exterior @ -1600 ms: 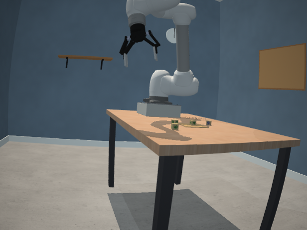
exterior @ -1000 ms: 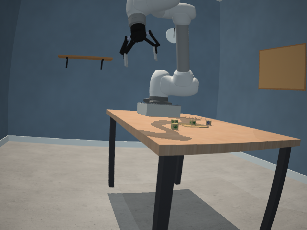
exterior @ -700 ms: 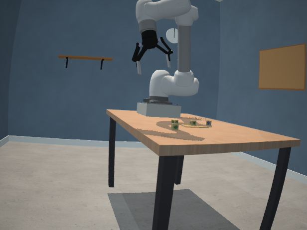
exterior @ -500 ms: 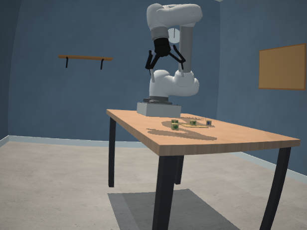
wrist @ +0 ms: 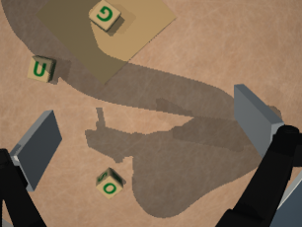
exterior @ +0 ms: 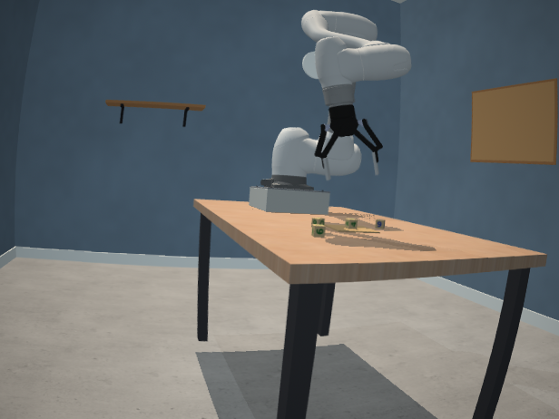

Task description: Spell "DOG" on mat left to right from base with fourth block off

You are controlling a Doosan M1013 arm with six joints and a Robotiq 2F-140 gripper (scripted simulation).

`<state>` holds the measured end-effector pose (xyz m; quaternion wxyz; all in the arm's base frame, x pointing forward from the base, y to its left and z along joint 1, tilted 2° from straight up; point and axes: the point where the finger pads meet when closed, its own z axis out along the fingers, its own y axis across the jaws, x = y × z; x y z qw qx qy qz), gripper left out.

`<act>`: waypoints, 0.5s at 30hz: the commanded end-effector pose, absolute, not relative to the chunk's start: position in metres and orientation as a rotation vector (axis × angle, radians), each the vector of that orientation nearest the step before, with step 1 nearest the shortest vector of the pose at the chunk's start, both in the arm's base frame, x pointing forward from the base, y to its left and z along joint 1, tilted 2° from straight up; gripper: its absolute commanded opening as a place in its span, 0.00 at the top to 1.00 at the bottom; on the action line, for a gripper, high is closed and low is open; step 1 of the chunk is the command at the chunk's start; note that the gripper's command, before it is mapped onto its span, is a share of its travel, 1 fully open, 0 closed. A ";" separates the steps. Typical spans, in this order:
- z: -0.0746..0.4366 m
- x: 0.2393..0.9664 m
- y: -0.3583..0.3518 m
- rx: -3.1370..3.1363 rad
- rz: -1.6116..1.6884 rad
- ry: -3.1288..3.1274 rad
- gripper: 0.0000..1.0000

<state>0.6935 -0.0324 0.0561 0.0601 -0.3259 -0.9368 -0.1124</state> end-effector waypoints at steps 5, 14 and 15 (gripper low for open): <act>0.019 0.646 0.057 -1.002 -0.288 -2.728 0.00; -0.017 0.576 0.140 -1.017 -0.195 -2.618 0.00; -0.020 0.566 0.148 -1.019 -0.182 -2.606 0.00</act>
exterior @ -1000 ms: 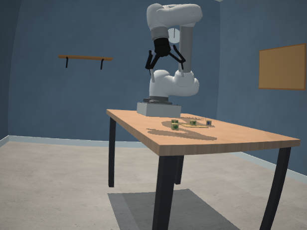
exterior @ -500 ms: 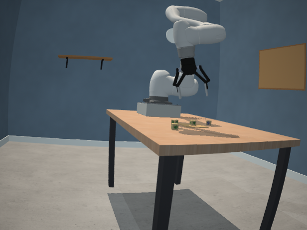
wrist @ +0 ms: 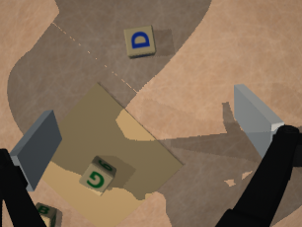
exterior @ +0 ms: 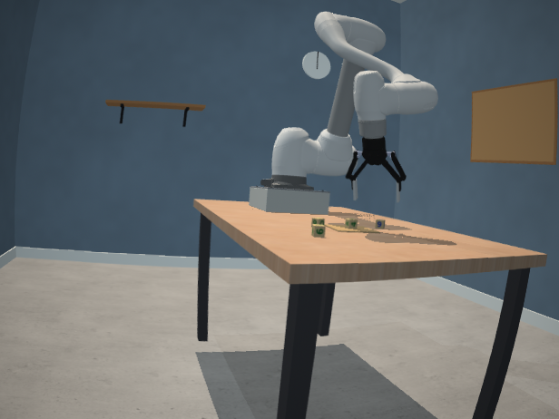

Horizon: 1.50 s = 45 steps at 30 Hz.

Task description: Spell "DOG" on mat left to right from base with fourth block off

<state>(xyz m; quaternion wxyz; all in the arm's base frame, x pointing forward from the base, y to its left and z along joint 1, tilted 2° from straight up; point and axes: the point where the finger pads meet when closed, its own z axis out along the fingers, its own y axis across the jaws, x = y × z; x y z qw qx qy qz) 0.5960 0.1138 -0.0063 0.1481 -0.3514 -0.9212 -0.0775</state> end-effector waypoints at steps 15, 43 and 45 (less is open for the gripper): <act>-0.026 0.553 0.160 -1.022 -0.162 -2.588 0.00; -0.026 0.553 0.160 -1.022 -0.162 -2.588 0.00; -0.026 0.553 0.160 -1.022 -0.162 -2.588 0.00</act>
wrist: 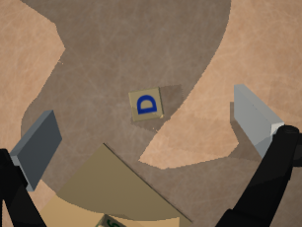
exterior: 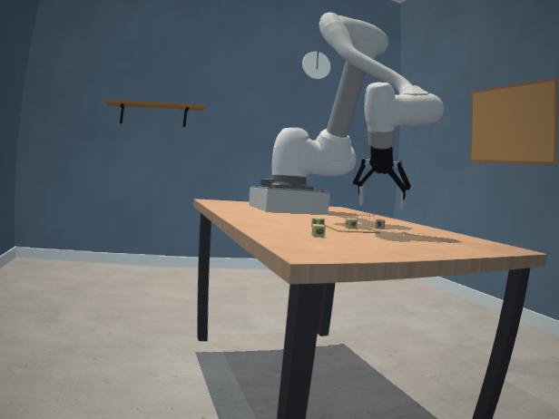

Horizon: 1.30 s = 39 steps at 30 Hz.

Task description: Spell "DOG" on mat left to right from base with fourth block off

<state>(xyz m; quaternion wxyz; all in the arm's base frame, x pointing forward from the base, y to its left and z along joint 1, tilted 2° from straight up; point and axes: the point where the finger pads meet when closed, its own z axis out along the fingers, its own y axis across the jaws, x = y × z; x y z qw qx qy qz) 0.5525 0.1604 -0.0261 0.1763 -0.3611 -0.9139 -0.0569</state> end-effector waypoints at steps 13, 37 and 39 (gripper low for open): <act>-0.026 0.553 0.160 -1.016 -0.163 -2.591 0.00; 0.011 0.576 0.145 -0.364 -0.264 -2.828 0.00; 0.016 0.579 0.143 -0.282 -0.274 -2.846 0.00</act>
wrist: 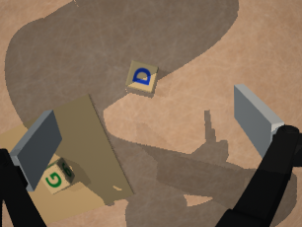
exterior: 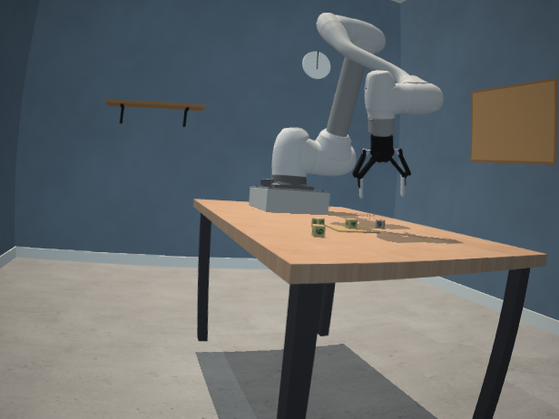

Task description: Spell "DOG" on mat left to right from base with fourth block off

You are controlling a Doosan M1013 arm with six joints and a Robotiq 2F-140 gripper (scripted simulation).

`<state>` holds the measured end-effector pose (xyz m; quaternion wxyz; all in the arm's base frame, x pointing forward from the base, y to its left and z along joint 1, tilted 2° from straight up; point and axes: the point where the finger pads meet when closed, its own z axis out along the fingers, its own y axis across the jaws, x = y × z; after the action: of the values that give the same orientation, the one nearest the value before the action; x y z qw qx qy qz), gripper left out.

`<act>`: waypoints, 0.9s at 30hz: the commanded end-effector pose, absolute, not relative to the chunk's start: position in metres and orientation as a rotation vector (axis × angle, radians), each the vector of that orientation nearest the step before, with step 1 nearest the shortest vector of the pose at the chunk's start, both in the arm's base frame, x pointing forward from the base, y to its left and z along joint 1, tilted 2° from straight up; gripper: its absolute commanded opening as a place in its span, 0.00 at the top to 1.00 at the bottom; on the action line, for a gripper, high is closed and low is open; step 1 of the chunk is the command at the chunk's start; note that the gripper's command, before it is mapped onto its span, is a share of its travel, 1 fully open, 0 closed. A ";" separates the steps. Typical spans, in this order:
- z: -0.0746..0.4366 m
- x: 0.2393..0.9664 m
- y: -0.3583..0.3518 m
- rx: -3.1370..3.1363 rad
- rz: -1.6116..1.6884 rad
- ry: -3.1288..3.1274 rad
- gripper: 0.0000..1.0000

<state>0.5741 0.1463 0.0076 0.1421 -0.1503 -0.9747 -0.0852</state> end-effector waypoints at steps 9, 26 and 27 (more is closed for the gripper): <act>0.035 0.589 0.134 0.069 -0.306 -2.899 0.00; 0.074 0.608 0.117 0.776 -0.338 -2.877 0.00; 0.077 0.609 0.116 0.819 -0.338 -2.870 0.00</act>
<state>0.6051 0.1195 0.0680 0.0785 0.2197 -0.9663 -0.1085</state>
